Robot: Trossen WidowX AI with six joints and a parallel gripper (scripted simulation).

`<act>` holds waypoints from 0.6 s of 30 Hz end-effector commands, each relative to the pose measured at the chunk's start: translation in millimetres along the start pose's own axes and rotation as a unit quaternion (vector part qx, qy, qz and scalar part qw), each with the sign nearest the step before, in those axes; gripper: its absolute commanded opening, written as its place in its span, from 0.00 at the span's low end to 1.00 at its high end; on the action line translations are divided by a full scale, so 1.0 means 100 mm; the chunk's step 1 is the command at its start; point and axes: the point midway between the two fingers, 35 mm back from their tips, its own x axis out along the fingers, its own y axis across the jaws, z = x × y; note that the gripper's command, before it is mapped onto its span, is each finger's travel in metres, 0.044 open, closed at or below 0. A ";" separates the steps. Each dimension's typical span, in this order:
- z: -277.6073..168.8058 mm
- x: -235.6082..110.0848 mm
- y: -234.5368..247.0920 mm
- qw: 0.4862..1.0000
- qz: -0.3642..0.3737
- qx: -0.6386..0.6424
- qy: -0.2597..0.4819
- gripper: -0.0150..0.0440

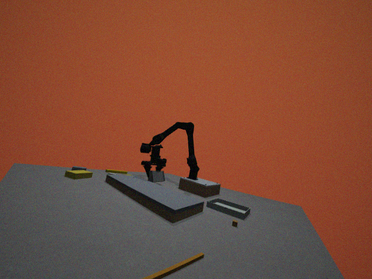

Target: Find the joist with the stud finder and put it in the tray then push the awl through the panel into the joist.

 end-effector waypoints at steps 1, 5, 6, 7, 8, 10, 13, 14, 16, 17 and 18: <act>0.01 -0.13 -0.01 1.000 -0.002 -0.001 0.001 0.25; 0.02 -0.23 0.00 1.000 -0.002 -0.001 0.001 0.25; 0.02 -0.25 0.00 1.000 -0.002 -0.001 0.001 0.25; 0.03 -0.27 0.00 1.000 -0.002 -0.001 0.001 0.25; 0.03 -0.30 0.00 1.000 -0.002 -0.001 0.001 0.25; 0.04 -0.34 0.00 1.000 -0.002 -0.001 0.001 0.25; 0.04 -0.36 0.00 1.000 -0.002 -0.001 0.001 0.25; 0.04 -0.36 0.00 1.000 -0.002 -0.001 0.001 0.25; 0.04 -0.36 0.00 1.000 -0.002 -0.001 0.003 0.25; 0.05 -0.36 0.00 1.000 -0.002 -0.001 0.004 0.25; 0.05 -0.36 0.00 1.000 -0.002 -0.001 0.006 0.25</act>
